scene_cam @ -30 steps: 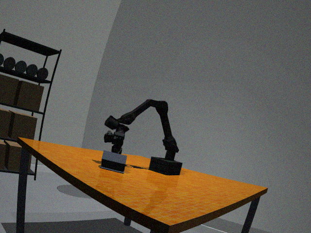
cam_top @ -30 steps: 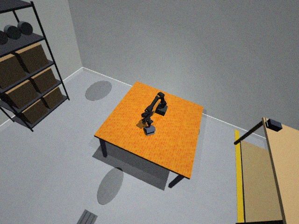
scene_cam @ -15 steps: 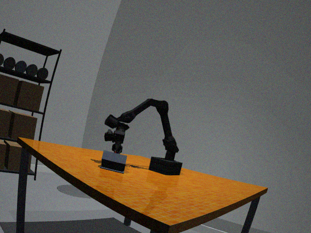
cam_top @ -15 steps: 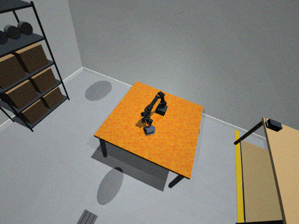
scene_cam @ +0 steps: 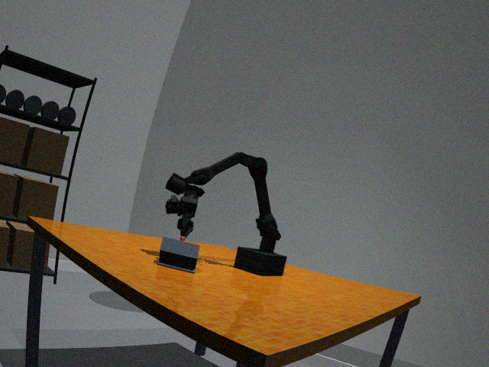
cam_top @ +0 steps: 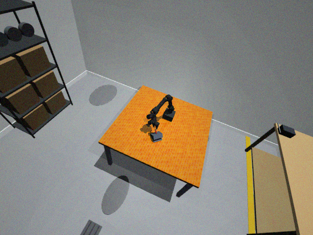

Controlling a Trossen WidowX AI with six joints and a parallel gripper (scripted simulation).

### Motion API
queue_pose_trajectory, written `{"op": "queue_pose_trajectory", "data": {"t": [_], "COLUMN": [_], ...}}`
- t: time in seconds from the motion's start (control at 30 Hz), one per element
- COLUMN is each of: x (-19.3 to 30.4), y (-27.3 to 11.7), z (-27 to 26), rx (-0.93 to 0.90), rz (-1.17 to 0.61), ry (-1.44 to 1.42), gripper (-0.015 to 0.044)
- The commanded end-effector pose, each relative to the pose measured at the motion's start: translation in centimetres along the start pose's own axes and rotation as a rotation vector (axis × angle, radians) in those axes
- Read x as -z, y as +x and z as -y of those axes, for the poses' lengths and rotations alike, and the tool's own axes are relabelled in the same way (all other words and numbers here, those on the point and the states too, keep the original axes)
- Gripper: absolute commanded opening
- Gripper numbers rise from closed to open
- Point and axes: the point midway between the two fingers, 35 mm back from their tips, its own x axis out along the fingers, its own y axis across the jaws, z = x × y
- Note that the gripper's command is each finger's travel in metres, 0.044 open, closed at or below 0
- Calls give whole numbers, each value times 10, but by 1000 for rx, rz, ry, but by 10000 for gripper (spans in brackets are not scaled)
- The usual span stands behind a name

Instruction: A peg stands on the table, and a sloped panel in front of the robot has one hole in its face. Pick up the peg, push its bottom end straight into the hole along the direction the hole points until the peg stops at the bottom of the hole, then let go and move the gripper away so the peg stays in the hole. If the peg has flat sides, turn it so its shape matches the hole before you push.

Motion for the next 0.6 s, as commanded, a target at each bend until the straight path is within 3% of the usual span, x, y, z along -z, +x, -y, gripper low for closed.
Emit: {"op": "queue_pose_trajectory", "data": {"t": [0.0,0.57], "x": [-1,0], "y": [-13,-49], "z": [-2,4], "rx": [-7,-4], "rz": [8,8], "ry": [-8,-6], "gripper": [440,440]}}
